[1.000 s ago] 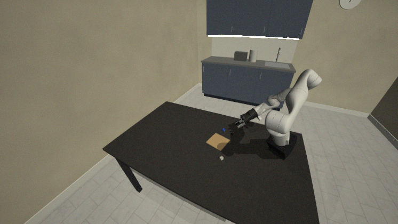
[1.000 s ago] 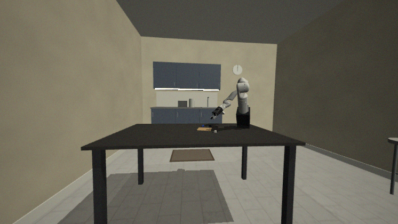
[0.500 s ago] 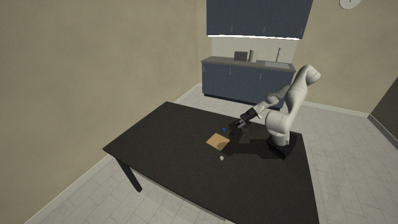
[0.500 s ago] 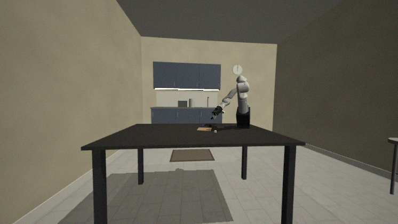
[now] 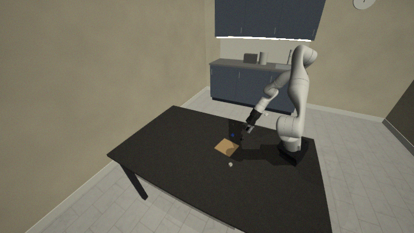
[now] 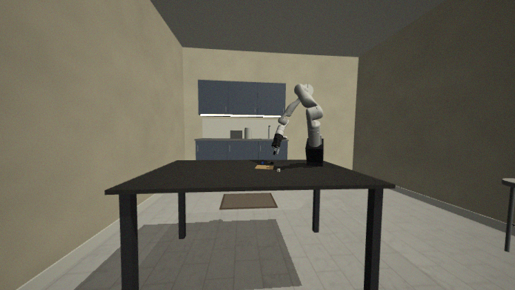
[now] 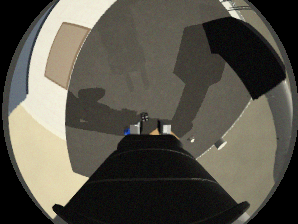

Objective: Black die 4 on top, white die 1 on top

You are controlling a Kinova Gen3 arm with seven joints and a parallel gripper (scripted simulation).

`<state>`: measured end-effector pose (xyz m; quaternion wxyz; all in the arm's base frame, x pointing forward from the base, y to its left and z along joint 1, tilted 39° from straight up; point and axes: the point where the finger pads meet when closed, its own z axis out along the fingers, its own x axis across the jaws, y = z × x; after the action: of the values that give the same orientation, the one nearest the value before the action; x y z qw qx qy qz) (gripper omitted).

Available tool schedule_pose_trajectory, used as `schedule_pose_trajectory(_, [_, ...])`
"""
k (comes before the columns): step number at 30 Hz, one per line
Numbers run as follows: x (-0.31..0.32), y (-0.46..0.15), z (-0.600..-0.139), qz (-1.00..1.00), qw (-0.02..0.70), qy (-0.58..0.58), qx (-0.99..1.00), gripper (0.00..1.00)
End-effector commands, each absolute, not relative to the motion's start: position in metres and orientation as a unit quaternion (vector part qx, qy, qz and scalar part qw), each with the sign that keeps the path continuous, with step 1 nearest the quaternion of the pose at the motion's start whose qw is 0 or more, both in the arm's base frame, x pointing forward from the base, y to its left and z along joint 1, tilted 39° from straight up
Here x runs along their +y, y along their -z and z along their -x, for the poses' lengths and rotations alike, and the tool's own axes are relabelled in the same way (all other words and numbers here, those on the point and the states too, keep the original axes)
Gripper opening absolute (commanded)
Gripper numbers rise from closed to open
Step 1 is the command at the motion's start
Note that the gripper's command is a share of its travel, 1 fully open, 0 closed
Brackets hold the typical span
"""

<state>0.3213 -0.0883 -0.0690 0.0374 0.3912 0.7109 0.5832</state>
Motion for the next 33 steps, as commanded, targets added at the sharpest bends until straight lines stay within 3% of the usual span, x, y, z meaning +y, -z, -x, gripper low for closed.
schedule_pose_trajectory(1, [-0.092,0.055,-0.323,-0.378,0.014,-0.523,0.764,0.70])
schedule_pose_trajectory(11, [-0.090,0.026,-0.339,-0.387,-0.001,-0.390,0.835,0.70])
schedule_pose_trajectory(26, [-0.088,0.008,-0.348,-0.388,0.012,-0.336,0.858,0.70])
schedule_pose_trajectory(27, [-0.088,0.008,-0.348,-0.388,0.012,-0.336,0.858,1.00])
schedule_pose_trajectory(33, [-0.088,0.008,-0.348,-0.388,0.012,-0.336,0.858,1.00])
